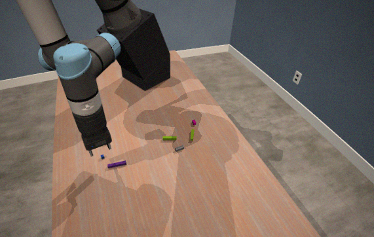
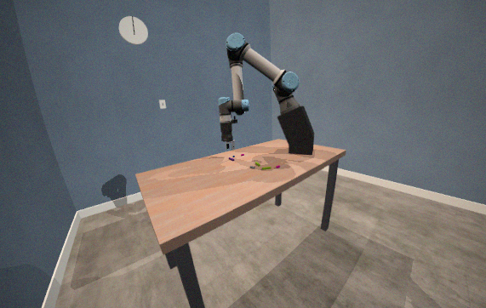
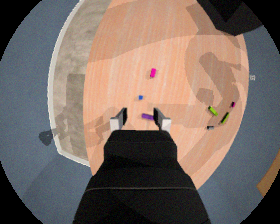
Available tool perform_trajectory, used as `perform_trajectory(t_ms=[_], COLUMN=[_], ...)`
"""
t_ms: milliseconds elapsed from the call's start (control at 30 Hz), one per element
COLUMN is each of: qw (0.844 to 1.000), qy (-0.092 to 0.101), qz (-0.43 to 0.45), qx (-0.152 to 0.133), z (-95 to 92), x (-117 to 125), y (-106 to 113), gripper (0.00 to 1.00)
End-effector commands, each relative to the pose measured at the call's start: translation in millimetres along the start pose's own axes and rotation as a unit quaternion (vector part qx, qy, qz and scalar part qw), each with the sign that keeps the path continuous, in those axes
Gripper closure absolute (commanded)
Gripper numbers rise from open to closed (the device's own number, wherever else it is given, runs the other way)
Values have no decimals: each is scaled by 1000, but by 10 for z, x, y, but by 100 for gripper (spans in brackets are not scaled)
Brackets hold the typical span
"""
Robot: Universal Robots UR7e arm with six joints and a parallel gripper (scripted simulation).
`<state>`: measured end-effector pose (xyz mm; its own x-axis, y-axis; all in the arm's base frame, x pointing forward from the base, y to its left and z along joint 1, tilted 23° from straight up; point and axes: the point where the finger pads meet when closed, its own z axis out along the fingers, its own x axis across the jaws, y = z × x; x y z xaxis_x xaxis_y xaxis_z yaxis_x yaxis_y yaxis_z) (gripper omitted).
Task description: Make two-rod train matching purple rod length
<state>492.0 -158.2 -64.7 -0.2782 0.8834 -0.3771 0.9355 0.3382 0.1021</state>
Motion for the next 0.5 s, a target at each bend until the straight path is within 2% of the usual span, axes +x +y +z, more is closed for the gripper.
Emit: perform_trajectory(t_ms=[0, 333, 400, 467], qw=[996, 982, 982, 974], qy=[1, 0, 0, 0], qz=[-84, -188, -188, -228], qx=[-4, -4, -4, -4], z=[-9, -15, -15, -17], x=[-14, -28, -28, -33], y=[-62, -113, -113, -130], gripper=[0, 0, 0, 0])
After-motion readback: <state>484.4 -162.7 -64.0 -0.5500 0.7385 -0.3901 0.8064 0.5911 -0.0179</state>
